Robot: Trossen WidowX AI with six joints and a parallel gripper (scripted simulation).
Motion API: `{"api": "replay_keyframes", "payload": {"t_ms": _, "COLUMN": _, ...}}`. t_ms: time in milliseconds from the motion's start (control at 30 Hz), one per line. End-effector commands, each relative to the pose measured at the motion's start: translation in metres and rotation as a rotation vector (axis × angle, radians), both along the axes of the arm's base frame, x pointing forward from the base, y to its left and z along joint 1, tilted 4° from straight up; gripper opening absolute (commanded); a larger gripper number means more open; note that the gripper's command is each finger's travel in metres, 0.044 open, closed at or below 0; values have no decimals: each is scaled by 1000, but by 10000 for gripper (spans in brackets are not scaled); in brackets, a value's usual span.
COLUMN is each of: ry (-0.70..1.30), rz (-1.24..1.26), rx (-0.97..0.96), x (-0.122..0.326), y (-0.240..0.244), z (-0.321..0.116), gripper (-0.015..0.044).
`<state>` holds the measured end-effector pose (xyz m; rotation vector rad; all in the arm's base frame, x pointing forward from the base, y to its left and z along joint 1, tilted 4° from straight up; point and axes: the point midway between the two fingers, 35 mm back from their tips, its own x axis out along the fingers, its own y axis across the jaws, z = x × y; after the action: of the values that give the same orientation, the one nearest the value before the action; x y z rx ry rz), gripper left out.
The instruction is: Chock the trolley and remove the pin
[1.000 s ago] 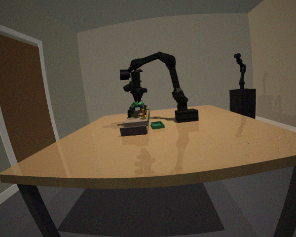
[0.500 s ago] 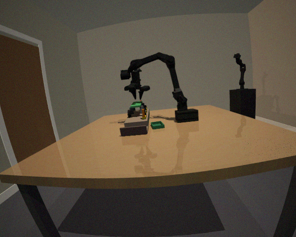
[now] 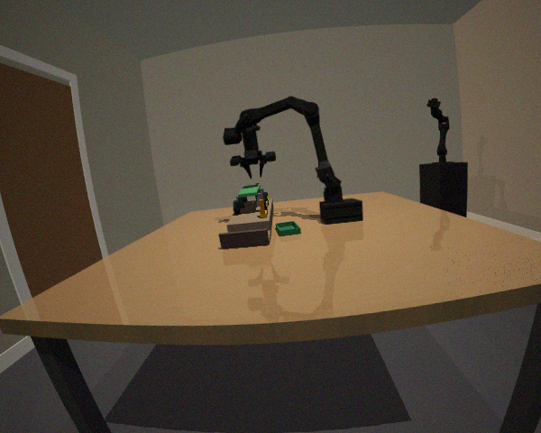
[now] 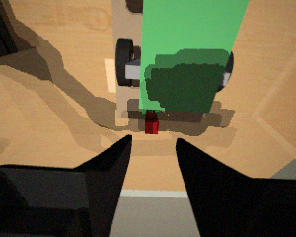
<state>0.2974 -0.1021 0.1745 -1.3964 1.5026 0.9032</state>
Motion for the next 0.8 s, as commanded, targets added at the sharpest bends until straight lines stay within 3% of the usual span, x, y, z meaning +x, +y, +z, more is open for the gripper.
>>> {"api": "replay_keyframes", "payload": {"t_ms": 0, "ry": 7, "rz": 12, "rx": -6, "x": -1, "y": -1, "z": 1, "gripper": 190}}
{"api": "replay_keyframes", "payload": {"t_ms": 767, "ry": 7, "rz": 12, "rx": -7, "x": 0, "y": -12, "z": -27, "gripper": 190}}
